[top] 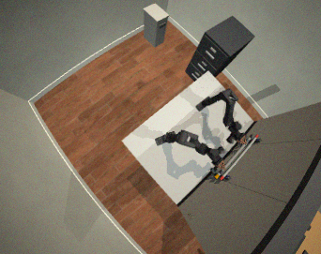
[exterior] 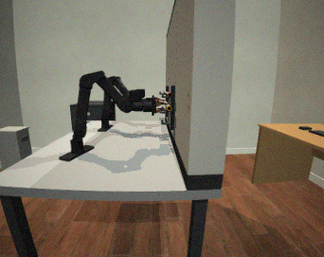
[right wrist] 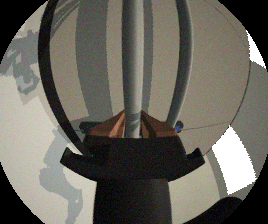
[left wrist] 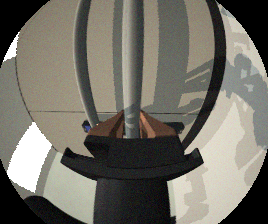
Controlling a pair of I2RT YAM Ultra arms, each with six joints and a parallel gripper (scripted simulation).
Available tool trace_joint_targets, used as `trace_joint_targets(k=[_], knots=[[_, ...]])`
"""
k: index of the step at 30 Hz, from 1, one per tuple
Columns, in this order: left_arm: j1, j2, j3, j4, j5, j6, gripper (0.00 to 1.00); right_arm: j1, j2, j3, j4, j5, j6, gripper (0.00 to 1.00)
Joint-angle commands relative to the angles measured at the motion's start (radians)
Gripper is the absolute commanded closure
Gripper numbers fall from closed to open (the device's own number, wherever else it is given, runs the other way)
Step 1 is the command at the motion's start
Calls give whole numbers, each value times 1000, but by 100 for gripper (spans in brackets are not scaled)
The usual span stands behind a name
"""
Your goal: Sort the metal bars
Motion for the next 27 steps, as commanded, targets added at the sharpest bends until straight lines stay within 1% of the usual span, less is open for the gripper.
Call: trace_joint_targets(k=[1,2,17,27], knots=[[10,7,25,-32,4,0,77,-7,2,23,-41,-8,4,77],[10,7,25,-32,4,0,77,-7,2,23,-41,-8,4,77],[10,7,25,-32,4,0,100,-7,2,23,-41,-8,4,100],[9,-1,16,-31,2,0,100,-4,-5,15,-40,-6,4,100]])
